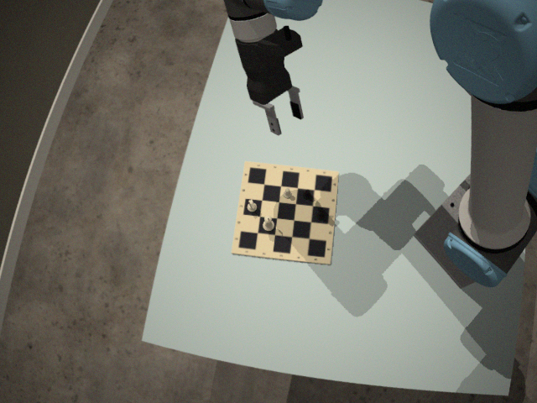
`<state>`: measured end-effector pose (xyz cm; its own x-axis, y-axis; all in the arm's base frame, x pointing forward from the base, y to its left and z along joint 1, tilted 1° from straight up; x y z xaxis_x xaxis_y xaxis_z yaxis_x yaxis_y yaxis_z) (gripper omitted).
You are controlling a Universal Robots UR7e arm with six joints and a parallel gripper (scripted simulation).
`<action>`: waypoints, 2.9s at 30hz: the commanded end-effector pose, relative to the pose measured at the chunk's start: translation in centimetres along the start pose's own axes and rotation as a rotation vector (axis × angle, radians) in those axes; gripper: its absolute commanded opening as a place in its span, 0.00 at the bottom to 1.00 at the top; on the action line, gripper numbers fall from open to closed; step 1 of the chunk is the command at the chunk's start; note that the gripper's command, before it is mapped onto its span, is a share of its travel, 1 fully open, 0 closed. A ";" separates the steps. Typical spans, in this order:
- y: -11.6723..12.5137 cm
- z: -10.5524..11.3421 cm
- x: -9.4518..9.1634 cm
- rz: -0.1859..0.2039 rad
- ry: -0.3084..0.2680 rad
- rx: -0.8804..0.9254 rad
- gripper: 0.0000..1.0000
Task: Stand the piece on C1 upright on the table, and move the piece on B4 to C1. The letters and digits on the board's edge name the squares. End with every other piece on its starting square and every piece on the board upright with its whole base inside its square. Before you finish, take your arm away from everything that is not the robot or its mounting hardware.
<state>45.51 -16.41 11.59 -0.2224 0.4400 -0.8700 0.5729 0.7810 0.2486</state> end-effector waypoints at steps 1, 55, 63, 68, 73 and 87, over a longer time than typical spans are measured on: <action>-4.7 4.1 2.5 0.110 0.095 0.167 1.00; -23.0 11.7 16.8 0.568 0.455 0.785 1.00; -23.1 11.7 16.8 0.570 0.457 0.786 1.00; -23.1 11.7 16.8 0.570 0.457 0.786 1.00; -23.1 11.7 16.8 0.570 0.457 0.786 1.00; -23.1 11.7 16.8 0.570 0.457 0.786 1.00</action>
<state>37.72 -32.19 -13.81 0.0572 0.9013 -0.4294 0.9964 -0.0246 0.0811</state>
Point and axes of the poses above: the point where the finger pads meet when closed, its own x axis out along the fingers, its own y axis across the jaws, z = x × y, the point moved 9 cm from there along -x, back along the fingers, and after that the axes turned 6 degrees about -x, right-handed, at the moved point
